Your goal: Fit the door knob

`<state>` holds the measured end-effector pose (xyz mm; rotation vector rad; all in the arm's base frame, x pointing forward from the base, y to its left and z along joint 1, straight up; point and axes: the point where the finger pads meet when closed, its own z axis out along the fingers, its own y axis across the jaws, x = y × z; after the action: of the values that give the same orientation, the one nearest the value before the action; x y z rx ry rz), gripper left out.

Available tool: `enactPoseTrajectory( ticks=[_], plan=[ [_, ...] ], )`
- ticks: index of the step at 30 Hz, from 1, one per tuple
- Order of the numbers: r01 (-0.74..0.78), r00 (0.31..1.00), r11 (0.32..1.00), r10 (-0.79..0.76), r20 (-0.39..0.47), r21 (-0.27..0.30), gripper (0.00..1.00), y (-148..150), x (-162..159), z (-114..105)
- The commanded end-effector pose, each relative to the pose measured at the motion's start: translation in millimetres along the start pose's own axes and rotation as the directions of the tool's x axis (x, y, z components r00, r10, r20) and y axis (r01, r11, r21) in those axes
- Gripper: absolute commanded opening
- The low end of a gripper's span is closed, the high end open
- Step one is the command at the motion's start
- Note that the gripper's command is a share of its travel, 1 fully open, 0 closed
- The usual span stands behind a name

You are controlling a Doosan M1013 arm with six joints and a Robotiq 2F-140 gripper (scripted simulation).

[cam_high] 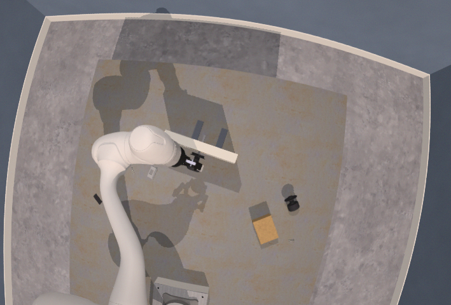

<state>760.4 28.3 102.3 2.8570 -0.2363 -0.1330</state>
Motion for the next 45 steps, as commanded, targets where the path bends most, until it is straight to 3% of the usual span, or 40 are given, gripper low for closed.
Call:
enactPoseTrajectory(
  ticks=[1, 45],
  plan=[
    [0.000, 1.000, 1.000, 0.000, 0.000, 0.000, 0.42, 0.0, 2.1, -0.3],
    [0.000, 1.000, 1.000, 0.000, 0.000, 0.000, 0.42, 0.0, 8.7, -0.8]
  ],
)
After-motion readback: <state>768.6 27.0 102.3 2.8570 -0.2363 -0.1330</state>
